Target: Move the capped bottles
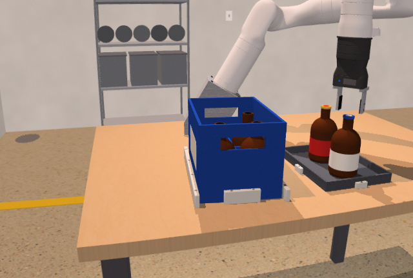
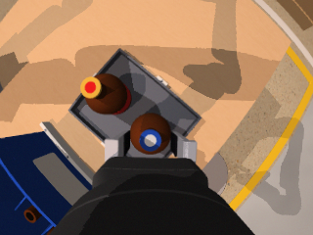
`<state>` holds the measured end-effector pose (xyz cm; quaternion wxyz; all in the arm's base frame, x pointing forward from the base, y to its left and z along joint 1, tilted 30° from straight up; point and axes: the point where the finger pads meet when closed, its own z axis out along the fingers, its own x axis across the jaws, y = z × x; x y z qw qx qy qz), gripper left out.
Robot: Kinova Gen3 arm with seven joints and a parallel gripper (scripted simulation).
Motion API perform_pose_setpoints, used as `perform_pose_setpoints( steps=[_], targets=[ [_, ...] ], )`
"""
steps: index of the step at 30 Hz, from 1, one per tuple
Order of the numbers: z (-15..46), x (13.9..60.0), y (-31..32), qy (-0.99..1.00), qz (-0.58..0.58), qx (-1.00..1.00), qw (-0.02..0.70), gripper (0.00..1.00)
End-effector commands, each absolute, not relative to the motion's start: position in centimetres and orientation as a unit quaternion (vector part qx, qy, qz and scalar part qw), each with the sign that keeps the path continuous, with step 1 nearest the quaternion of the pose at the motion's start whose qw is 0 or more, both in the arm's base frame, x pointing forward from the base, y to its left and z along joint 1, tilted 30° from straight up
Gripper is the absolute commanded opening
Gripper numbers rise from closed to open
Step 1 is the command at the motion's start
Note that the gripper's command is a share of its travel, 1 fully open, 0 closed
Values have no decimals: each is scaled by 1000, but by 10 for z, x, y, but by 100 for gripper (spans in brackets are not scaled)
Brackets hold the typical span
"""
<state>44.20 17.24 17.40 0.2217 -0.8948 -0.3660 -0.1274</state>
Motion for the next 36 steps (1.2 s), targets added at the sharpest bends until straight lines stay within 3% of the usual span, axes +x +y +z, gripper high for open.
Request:
perform_pose_setpoints(
  steps=[1,36],
  targets=[
    [183,445,168,-365,-134,-894,222,100],
    [234,440,139,-365,-133,-894,222,100]
  ],
)
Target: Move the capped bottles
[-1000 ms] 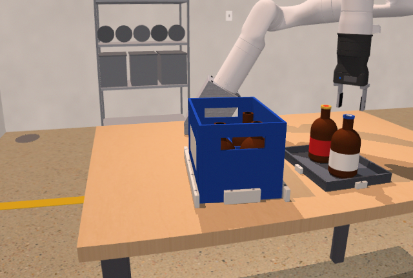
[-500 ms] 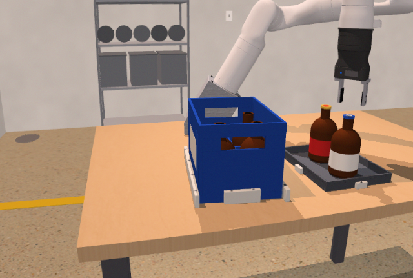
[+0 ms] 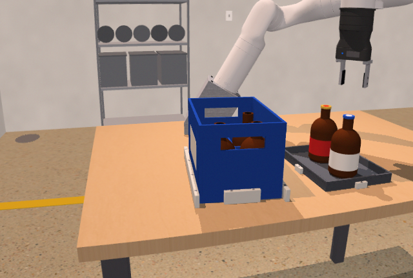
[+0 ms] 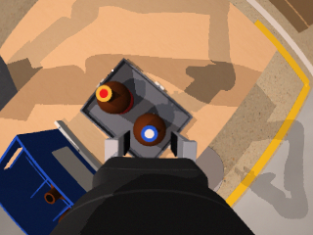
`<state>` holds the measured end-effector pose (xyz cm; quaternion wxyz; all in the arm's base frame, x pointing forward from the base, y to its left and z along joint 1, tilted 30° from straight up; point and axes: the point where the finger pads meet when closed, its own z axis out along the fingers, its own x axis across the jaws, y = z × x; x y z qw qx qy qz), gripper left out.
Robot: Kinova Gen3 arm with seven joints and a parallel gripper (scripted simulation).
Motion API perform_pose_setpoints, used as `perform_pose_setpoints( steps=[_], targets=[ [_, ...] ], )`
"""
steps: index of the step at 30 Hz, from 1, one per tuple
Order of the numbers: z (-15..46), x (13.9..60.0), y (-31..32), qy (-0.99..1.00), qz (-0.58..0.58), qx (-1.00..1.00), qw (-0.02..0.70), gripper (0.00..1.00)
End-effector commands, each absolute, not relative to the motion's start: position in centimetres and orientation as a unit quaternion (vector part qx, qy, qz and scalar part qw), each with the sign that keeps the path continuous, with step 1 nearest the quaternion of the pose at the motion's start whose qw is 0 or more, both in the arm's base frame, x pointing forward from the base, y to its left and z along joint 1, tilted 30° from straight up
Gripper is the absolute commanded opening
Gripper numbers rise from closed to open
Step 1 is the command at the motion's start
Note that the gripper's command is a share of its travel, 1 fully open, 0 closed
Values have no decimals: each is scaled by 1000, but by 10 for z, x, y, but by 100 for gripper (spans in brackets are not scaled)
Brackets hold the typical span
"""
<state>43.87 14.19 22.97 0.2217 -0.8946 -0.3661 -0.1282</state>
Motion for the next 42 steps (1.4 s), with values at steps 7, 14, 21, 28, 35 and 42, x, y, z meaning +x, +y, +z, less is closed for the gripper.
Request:
perform_pose_setpoints(
  steps=[7,14,21,28,35,42],
  targets=[
    [244,439,134,-366,-131,-895,222,100],
    [258,439,126,-365,-132,-894,222,100],
    [258,438,126,-366,-130,-894,222,100],
    [258,438,126,-366,-130,-894,222,100],
    [258,438,126,-366,-130,-894,222,100],
    [258,438,126,-366,-130,-894,222,100]
  ],
)
